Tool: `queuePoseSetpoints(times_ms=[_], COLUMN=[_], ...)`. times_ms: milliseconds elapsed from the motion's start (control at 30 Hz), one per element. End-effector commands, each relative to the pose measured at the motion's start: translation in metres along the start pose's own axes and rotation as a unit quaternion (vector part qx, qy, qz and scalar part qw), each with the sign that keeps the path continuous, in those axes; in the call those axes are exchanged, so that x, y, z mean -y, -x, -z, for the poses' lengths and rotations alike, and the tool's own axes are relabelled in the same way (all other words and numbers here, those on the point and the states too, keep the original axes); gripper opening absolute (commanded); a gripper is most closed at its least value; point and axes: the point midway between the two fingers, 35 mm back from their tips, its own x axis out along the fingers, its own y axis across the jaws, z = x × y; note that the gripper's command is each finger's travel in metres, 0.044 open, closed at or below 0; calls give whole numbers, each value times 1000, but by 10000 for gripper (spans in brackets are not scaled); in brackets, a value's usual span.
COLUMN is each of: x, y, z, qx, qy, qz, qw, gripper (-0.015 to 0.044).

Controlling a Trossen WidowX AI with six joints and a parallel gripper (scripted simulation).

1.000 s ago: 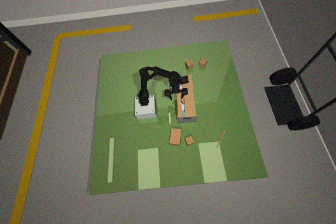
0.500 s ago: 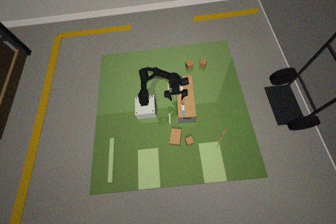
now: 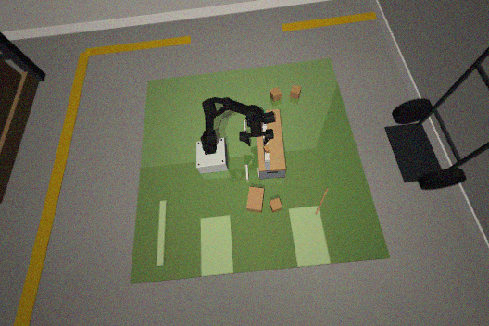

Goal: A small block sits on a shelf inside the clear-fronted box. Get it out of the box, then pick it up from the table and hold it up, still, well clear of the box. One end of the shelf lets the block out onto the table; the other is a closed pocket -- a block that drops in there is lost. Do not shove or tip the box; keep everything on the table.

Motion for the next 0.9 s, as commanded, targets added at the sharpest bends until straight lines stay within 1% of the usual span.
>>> queuePoseSetpoints(times_ms=[0,667,867], x=[0,0,0], y=[-1,-8,-5], z=[4,23,14], qx=[-1,-2,-1], qy=[1,1,1], qz=[0,0,0], qw=[1000,1000,1000], gripper=[400,400,400])
